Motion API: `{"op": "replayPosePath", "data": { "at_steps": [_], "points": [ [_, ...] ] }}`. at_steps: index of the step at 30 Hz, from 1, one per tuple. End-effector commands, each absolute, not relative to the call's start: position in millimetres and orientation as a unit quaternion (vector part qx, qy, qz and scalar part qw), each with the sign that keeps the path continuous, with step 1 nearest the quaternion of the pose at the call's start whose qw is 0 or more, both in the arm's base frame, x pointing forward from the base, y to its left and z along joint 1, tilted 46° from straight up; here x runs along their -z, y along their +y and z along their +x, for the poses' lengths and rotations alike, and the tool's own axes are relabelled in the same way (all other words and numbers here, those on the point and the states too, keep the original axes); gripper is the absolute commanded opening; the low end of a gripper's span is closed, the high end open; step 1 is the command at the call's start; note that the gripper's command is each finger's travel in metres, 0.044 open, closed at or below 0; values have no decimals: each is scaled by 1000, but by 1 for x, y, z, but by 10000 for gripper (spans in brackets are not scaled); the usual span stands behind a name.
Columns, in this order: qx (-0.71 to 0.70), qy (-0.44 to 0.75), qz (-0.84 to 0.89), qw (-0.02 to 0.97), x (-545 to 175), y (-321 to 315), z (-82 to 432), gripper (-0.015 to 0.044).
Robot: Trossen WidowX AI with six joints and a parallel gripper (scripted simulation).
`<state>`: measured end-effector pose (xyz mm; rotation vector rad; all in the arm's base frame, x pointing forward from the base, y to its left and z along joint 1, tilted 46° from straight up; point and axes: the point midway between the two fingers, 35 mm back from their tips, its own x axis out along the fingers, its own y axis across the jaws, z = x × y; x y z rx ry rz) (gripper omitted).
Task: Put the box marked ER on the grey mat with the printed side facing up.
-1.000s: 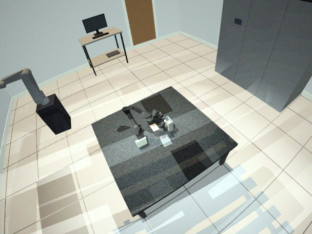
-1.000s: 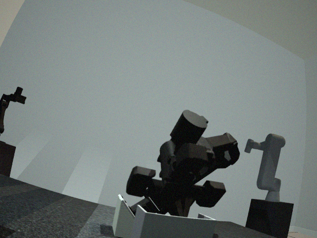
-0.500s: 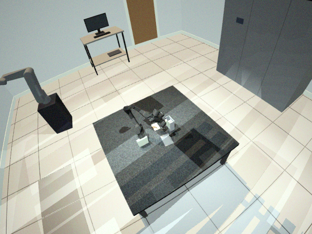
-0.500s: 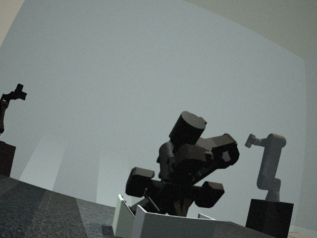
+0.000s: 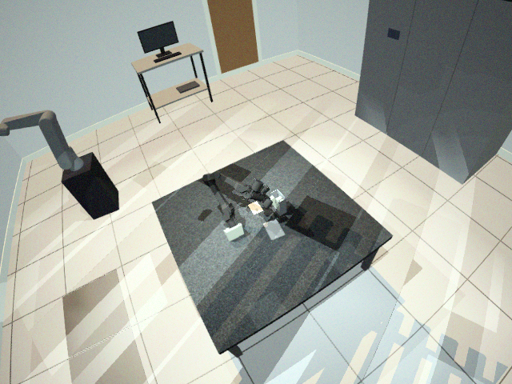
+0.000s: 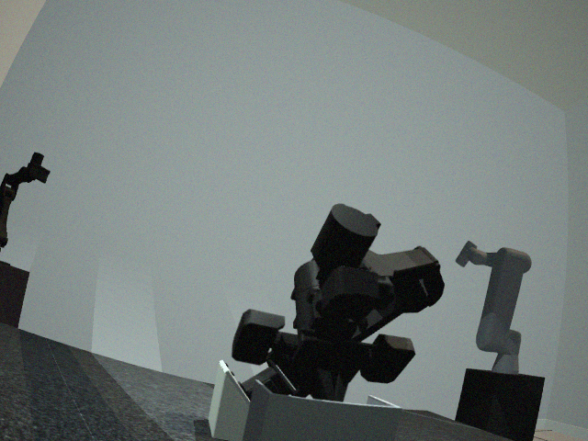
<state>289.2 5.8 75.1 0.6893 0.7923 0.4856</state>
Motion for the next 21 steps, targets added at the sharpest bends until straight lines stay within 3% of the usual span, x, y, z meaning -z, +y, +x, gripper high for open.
{"op": "replayPosePath", "data": {
  "at_steps": [1,21],
  "points": [
    [-232,372,325,838,-80,2,290,0],
    [-229,373,324,839,-80,-3,273,0]
  ]
}}
